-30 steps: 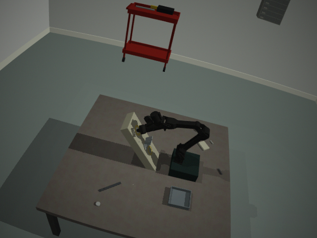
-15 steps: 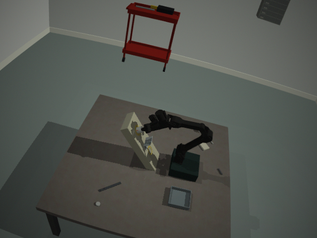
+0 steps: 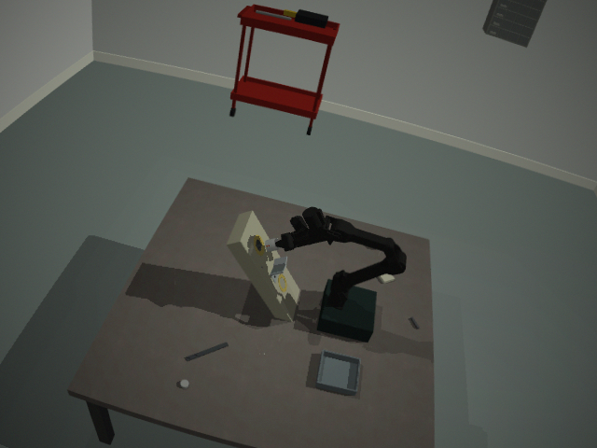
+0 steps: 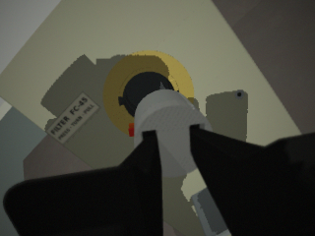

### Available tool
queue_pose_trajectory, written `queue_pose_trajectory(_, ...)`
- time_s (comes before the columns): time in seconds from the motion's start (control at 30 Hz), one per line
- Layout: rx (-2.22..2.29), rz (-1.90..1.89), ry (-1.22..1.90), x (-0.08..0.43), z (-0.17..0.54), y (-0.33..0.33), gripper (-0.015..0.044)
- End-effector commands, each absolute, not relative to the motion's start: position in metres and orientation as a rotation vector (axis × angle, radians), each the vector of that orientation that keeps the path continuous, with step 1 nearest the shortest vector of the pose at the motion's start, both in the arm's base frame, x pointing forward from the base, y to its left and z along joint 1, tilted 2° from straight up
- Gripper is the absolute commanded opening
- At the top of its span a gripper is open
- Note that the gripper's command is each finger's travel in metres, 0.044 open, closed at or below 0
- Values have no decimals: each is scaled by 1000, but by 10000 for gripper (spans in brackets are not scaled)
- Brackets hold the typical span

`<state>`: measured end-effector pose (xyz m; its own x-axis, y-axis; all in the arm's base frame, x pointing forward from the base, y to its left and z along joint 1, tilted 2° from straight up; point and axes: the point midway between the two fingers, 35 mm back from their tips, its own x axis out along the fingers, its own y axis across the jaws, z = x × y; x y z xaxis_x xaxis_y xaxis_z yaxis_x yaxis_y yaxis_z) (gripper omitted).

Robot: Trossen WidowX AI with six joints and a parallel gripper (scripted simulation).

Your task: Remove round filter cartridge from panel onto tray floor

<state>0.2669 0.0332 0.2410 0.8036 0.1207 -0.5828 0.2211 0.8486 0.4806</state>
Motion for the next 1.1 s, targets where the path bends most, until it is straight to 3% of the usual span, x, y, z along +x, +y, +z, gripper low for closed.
queue_pose_trajectory(0.0,570,-56,647,260,229,33,0)
queue_pose_trajectory(0.57,570,-56,649,236,182,30,0)
queue_pose_trajectory(0.7,565,-60,653,238,187,30,99)
queue_pose_trajectory(1.07,570,-56,649,237,183,30,99)
